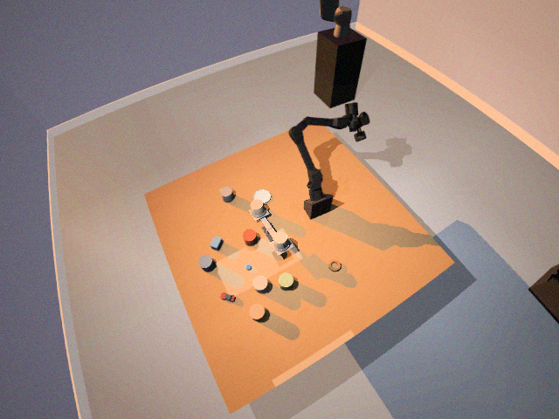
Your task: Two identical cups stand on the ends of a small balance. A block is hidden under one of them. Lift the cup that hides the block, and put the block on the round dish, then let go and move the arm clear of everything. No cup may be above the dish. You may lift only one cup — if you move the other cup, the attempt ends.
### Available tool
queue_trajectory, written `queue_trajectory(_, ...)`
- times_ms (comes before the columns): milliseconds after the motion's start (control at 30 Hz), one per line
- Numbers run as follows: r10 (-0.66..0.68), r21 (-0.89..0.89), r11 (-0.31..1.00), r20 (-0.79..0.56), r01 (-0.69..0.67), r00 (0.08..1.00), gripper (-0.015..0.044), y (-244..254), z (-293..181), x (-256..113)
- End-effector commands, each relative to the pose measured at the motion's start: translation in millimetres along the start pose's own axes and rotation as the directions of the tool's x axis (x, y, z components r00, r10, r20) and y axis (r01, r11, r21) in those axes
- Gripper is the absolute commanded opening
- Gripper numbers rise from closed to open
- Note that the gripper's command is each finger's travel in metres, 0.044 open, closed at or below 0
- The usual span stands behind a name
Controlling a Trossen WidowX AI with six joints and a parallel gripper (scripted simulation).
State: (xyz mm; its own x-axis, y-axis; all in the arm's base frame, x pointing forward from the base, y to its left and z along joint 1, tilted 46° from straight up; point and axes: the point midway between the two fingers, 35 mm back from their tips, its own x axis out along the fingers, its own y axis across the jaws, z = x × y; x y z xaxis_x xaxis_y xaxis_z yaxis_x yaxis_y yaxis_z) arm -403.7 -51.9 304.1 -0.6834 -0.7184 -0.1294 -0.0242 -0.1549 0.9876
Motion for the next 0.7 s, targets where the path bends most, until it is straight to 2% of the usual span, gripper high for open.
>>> queue_trajectory(0, -0.002, 0.002, 1.000, 0.005, 0.002, 1.000, 0.0426, -0.8, 1.1, -0.7)
queue_trajectory(33, -0.009, 0.008, 1.000, 0.020, 0.009, 1.000, 0.0440, -3.2, 4.4, -2.7)
queue_trajectory(267, -0.117, 0.098, 0.990, 0.214, 0.098, 0.970, 0.0440, -37.2, 46.3, -35.6)
queue_trajectory(667, -0.323, 0.254, 0.940, 0.452, 0.227, 0.832, 0.0440, -98.4, 92.5, -108.7)
